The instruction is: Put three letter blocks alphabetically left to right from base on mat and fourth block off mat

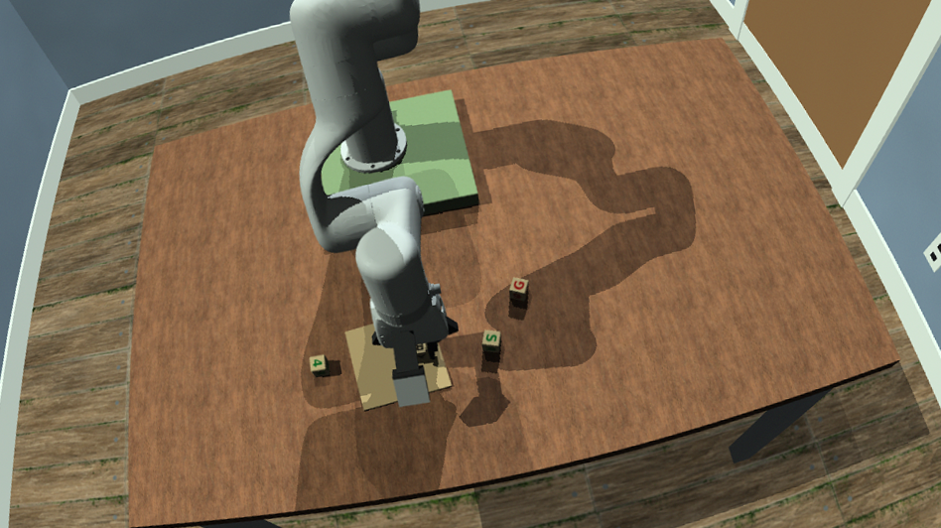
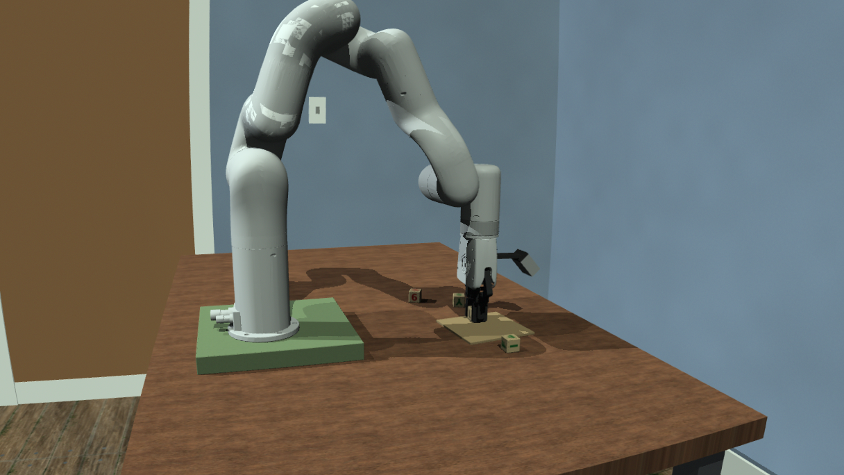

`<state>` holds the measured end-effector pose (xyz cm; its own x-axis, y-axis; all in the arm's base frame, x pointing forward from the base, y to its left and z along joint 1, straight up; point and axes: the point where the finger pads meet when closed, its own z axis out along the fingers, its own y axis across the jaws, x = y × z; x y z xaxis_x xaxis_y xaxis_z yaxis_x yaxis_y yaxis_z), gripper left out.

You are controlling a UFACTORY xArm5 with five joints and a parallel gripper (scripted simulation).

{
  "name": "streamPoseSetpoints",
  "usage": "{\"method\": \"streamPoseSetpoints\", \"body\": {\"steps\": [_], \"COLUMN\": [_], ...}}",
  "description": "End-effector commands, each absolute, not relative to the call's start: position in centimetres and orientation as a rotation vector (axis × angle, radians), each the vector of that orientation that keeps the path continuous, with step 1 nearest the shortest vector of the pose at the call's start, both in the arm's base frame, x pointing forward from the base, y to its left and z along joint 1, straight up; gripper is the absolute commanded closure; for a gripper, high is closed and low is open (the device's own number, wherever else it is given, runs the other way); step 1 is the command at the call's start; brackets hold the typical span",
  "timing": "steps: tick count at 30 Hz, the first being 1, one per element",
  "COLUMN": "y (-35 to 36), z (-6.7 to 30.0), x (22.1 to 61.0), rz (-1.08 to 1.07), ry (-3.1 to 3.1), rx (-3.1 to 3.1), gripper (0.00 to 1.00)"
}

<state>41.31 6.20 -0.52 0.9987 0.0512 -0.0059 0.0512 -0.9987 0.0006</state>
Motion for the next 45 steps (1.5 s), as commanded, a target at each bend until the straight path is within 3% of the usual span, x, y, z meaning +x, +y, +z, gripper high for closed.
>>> {"method": "streamPoseSetpoints", "body": {"steps": [1,13,28,45], "y": [6.22,6.22,6.22,6.23], "z": [-0.41,-0.41,-0.41,0.36], "x": [41.44,41.44,41.44,41.44], "rz": [-0.004,-0.004,-0.004,-0.004], "ry": [0.08,0.08,0.08,0.08], "rx": [3.14,3.14,3.14,3.14], "gripper": [0.79,0.79,0.58,0.58]}}
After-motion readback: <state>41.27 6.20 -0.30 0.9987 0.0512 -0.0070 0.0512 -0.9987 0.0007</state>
